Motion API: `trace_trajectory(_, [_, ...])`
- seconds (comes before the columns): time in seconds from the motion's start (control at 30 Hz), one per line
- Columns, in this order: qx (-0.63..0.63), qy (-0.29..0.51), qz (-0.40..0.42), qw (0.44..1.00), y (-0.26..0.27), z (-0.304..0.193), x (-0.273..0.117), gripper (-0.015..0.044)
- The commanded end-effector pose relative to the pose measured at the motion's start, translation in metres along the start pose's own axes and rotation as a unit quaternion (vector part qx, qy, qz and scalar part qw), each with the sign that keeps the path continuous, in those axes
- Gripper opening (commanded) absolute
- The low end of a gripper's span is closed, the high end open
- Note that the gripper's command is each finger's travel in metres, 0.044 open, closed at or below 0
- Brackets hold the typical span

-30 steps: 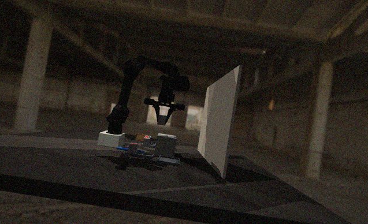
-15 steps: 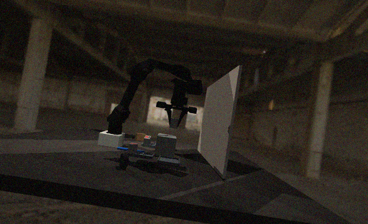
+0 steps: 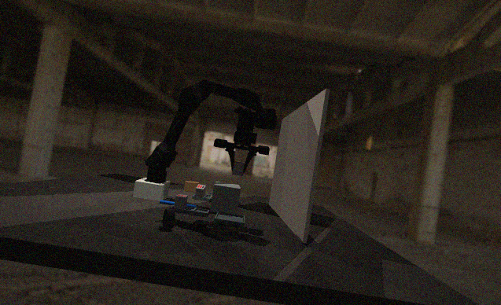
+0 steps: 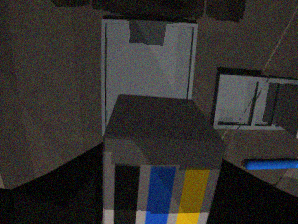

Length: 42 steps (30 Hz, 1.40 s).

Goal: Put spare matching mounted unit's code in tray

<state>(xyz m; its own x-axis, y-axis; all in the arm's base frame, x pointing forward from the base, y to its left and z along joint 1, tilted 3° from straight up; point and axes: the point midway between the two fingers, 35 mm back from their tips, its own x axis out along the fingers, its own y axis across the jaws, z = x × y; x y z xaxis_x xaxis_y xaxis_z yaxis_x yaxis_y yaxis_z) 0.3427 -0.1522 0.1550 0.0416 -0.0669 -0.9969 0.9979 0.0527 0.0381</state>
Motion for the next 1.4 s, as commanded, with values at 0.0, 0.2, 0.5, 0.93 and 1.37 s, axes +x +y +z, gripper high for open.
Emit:
trace_trajectory(0.0, [0.003,-0.002,-0.001,1.0,0.0,0.001,0.003,0.0])
trace_trajectory(0.2, [0.003,-0.002,0.0,1.0,0.001,0.001,0.008,0.0])
trace_trajectory(0.5, [0.003,-0.002,0.0,1.0,0.003,0.002,0.017,0.0])
trace_trajectory(0.93, [0.003,-0.002,0.0,1.0,0.004,0.003,0.029,0.0])
trace_trajectory(1.37, [0.003,-0.002,0.0,1.0,0.005,0.003,0.041,0.0])
